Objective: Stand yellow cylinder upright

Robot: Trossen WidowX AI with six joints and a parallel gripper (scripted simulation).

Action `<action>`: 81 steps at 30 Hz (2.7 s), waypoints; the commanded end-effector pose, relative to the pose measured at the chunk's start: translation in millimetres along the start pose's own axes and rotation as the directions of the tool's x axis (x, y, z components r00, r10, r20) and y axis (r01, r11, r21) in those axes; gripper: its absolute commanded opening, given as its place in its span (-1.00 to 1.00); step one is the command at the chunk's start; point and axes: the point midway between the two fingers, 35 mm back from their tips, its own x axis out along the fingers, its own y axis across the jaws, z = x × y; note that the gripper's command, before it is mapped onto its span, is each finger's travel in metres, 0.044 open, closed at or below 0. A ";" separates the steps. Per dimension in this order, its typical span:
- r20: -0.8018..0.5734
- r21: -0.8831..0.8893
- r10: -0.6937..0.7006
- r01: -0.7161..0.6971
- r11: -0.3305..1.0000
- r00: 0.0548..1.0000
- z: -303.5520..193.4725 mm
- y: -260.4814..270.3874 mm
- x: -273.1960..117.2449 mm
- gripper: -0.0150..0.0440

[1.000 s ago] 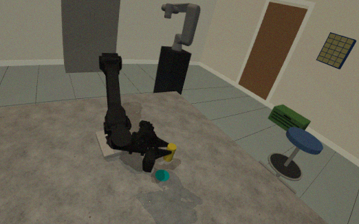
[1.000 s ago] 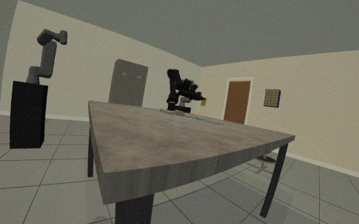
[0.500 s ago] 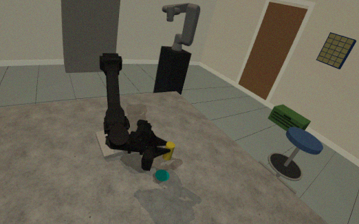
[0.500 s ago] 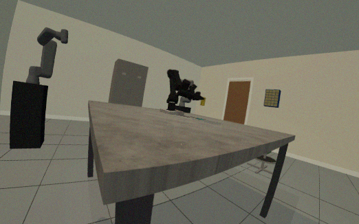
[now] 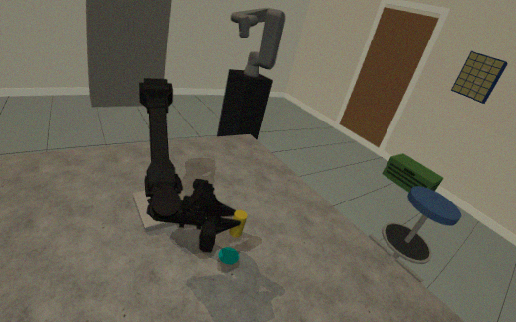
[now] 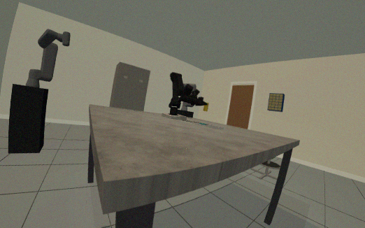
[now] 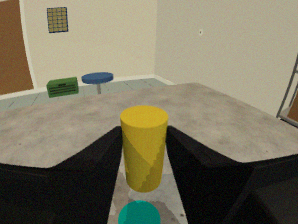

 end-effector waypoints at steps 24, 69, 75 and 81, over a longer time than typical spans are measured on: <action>0.003 0.002 0.008 -0.008 1.000 1.000 -57.7 -0.6 5.8 -0.14; -0.003 0.007 0.001 -0.001 1.000 1.000 -101.9 7.1 9.3 0.49; -0.003 0.007 0.001 -0.001 1.000 1.000 -101.9 7.1 9.3 0.86; -0.002 0.006 0.002 -0.002 1.000 1.000 -95.3 4.4 9.1 0.86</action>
